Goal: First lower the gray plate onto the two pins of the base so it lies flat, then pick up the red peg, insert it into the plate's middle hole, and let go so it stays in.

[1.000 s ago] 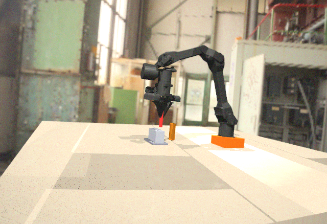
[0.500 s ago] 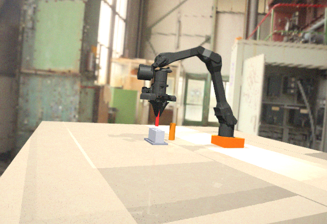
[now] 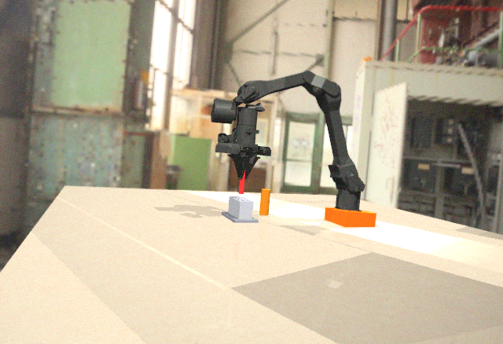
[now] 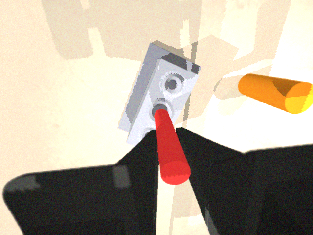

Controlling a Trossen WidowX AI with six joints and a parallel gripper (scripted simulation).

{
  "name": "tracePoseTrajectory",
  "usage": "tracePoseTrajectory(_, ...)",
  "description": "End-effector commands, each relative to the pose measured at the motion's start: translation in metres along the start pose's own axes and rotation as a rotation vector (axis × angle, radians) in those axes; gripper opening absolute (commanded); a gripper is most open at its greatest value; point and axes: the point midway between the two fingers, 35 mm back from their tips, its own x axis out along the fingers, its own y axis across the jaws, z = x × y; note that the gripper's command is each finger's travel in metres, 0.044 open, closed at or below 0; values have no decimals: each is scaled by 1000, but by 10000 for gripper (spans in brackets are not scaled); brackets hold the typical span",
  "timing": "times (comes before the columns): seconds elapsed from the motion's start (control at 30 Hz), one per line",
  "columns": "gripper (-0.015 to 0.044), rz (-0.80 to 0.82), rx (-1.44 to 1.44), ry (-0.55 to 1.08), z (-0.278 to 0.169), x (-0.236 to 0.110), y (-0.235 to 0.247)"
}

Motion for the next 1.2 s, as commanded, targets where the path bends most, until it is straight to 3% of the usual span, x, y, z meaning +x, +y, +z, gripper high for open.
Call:
tracePoseTrajectory(0.0,0,0,0,0,0,0,0)
tracePoseTrajectory(1.17,0,2,0,-1,0,16,0)
